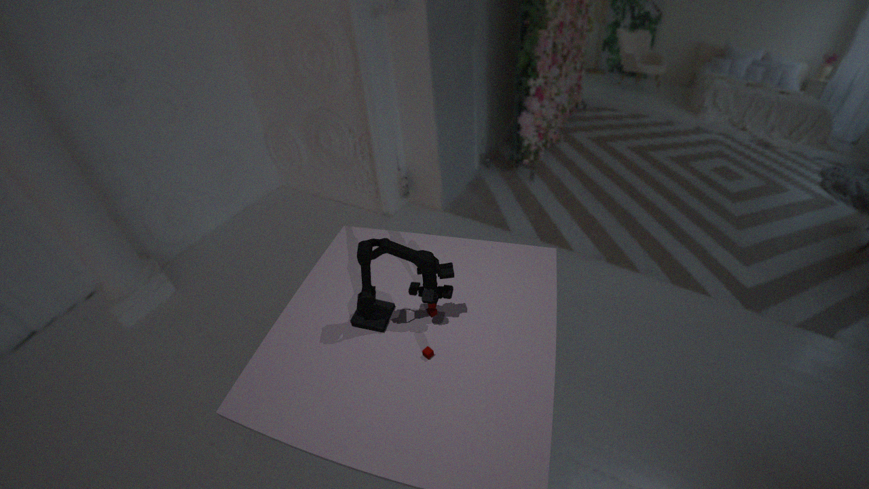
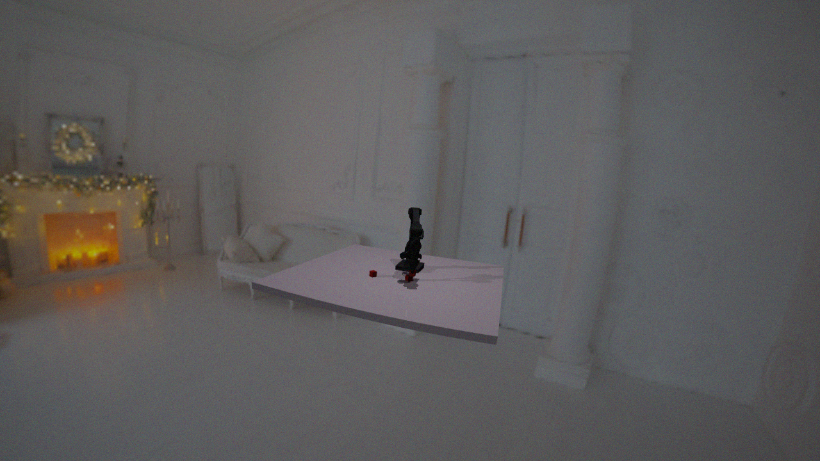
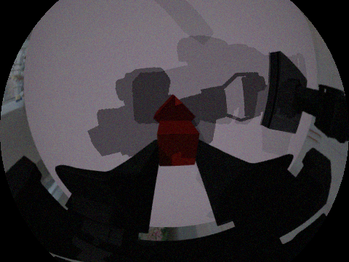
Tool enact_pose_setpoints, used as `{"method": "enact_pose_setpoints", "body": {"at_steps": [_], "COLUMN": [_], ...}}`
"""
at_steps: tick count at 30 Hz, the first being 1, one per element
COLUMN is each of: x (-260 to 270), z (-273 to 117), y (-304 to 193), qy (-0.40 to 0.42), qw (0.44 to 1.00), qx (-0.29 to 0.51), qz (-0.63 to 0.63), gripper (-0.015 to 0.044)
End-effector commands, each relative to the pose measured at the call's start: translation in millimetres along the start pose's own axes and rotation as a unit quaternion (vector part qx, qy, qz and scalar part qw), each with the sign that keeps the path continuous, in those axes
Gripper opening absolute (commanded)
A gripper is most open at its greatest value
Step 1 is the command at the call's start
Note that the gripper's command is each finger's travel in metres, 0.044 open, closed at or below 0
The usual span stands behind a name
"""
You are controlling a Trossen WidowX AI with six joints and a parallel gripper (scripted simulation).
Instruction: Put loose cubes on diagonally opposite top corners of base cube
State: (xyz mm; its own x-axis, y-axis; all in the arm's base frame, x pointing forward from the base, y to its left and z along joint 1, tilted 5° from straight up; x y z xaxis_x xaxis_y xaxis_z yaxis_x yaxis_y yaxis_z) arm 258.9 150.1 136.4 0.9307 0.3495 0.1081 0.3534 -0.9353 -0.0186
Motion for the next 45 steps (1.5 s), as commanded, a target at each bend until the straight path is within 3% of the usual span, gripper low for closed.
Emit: {"method": "enact_pose_setpoints", "body": {"at_steps": [1,5,9,43,45], "x": [0,0,0,0,1], "z": [1,1,1,-30,-28], "y": [0,0,0,0,5], "qy": [0.000,0.000,0.000,0.000,-0.003], "qw": [1.000,1.000,1.000,1.000,1.000], "qx": [-0.002,-0.002,-0.002,0.000,-0.001], "qz": [-0.002,-0.002,-0.002,0.000,-0.010], "gripper": [0.0105,0.0105,0.0205,0.0205,0.0258]}}
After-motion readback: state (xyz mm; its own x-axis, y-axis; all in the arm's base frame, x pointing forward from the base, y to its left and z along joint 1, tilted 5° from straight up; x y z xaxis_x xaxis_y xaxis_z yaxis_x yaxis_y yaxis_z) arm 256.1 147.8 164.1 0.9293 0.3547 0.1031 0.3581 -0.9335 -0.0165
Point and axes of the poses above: the point midway between the two fingers, 35 mm back from their tips, its own z axis out along the fingers, its own x axis across the jaws, y = z × x, the point moved 5 cm from there along -z, back along the fingers, and after that the axes turned 7 degrees about -z, right-handed, at the moved point
